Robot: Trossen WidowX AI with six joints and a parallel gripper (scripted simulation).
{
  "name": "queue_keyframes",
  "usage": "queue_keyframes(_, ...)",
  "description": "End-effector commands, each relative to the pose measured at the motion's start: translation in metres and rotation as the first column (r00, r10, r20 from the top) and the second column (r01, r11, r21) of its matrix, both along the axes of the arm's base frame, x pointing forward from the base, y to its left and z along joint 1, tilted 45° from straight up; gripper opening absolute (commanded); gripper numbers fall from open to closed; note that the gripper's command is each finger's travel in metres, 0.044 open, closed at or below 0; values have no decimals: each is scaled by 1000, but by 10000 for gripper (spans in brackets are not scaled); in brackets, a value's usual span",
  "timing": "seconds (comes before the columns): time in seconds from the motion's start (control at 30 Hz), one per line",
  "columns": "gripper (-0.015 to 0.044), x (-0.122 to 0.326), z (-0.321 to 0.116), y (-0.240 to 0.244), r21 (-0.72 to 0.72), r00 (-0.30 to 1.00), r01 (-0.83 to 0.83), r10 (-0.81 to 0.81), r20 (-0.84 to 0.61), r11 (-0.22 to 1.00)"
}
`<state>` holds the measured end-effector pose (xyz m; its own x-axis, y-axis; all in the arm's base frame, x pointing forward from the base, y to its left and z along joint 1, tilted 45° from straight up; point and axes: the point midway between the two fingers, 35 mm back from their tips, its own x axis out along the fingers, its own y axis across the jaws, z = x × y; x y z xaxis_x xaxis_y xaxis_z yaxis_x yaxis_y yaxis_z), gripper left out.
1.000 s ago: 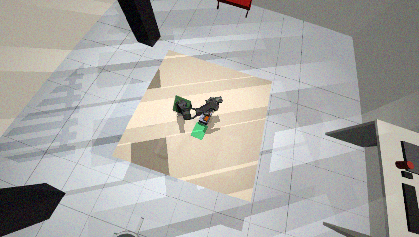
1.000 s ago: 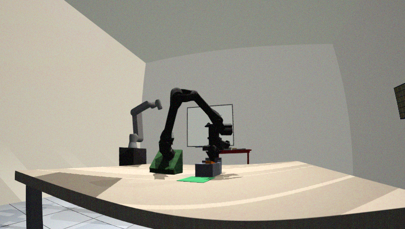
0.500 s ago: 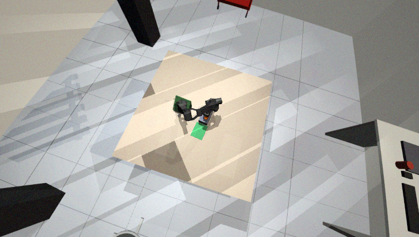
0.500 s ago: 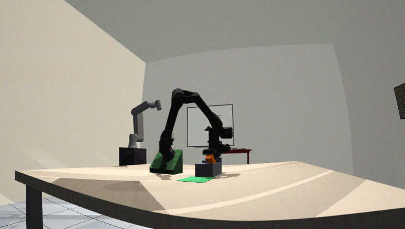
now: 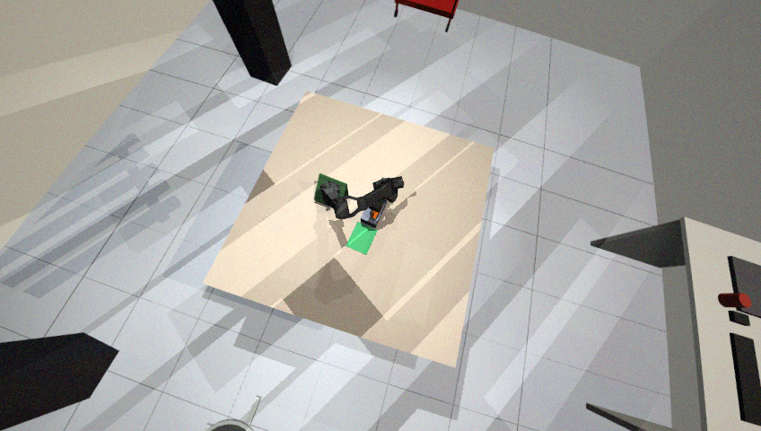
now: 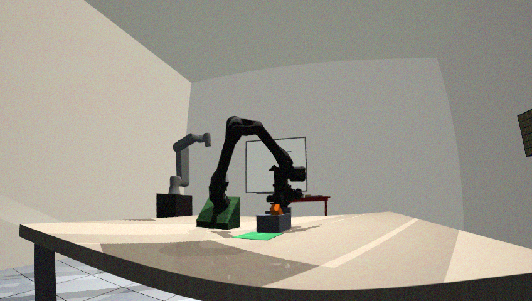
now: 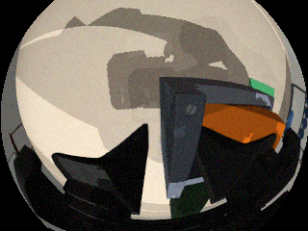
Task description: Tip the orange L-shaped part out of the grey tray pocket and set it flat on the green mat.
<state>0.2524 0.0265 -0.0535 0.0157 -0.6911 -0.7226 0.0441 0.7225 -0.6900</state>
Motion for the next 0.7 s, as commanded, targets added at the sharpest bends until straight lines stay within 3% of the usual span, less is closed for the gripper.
queue_keyframes(0.0, 180, 1, 1, 9, -2, 1000, 0, 0, 3, 1000)
queue_keyframes(0.17, 180, 3, 13, 22, -1, 1000, -2, 2, 3, 1000)
queue_keyframes(0.37, 180, -1, 76, 68, 0, 1000, -1, 1, 1, 1000)
queue_keyframes(0.67, 180, 2, 78, 71, 7, 1000, -18, 18, 15, 1000)
